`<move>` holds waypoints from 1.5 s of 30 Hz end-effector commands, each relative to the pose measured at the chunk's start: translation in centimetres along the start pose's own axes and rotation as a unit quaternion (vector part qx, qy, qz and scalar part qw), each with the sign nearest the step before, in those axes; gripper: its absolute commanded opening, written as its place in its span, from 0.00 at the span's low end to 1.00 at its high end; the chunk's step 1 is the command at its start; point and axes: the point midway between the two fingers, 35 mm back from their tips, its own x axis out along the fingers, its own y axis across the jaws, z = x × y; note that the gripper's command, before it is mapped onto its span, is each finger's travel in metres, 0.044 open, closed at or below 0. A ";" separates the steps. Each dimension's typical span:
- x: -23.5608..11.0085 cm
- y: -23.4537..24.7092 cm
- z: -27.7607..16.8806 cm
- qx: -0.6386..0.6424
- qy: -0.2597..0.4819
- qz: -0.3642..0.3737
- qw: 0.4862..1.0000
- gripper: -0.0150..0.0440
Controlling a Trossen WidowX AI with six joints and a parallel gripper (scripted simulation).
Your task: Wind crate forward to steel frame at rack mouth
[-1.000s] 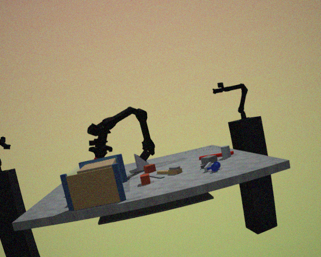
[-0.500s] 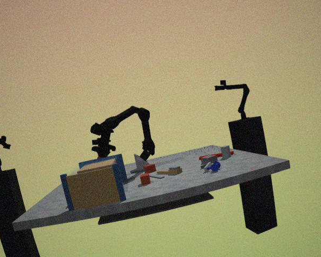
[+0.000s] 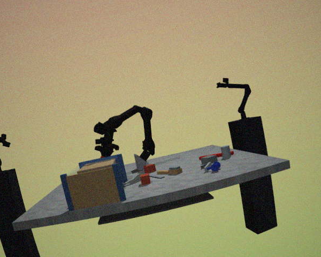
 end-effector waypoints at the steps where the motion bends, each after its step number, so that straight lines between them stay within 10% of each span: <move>1: -0.1 0.4 -1.2 0.006 0.011 0.004 1.000 0.25; 32: -1.5 1.0 -3.3 0.001 0.002 0.003 1.000 0.25; 45: -1.6 1.0 -3.4 0.002 0.002 0.003 1.000 0.83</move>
